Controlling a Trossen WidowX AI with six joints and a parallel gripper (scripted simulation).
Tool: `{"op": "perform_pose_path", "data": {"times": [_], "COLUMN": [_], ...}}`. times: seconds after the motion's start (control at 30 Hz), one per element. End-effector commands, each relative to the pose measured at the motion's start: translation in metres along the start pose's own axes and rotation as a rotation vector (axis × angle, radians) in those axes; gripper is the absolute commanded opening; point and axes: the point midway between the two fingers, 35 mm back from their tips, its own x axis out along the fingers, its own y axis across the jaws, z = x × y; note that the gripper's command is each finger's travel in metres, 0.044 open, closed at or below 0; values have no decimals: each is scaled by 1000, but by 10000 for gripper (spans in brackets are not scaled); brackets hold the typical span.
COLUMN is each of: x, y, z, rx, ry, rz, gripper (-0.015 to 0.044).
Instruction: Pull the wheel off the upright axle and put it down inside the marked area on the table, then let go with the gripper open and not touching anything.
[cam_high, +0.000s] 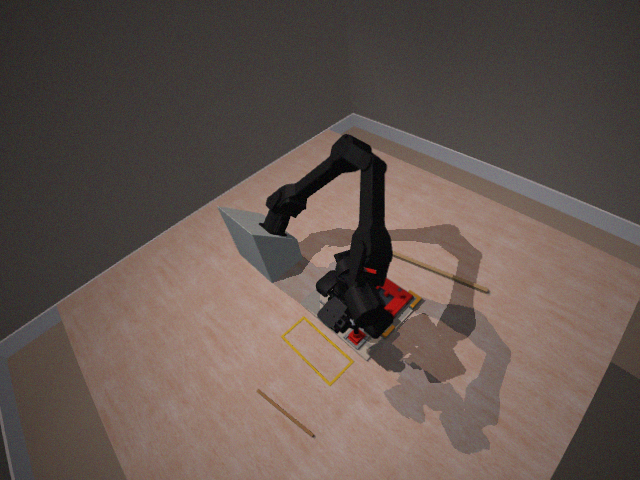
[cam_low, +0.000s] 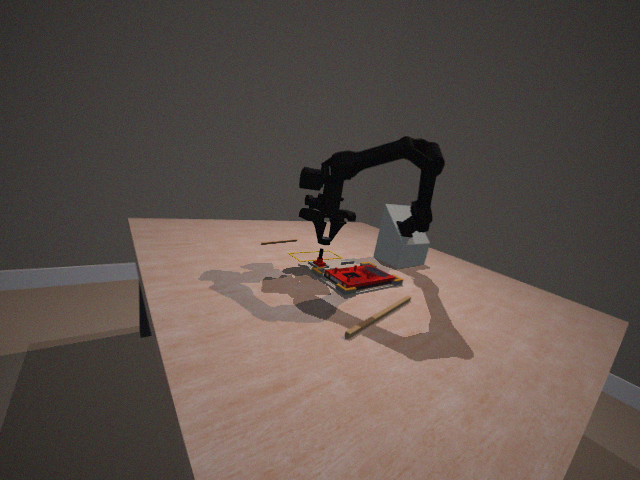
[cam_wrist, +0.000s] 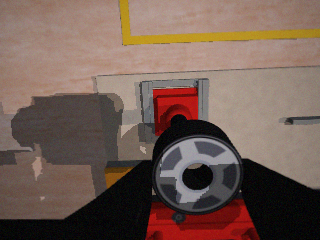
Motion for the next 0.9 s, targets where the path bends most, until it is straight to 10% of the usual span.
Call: {"op": "perform_pose_path", "data": {"times": [0.0, 0.87], "x": [-21, -20], "y": [0, -53], "z": [0, 99], "rx": [-6, -6], "ry": [-8, -14], "rz": [12, 12], "gripper": [0, 0]}}
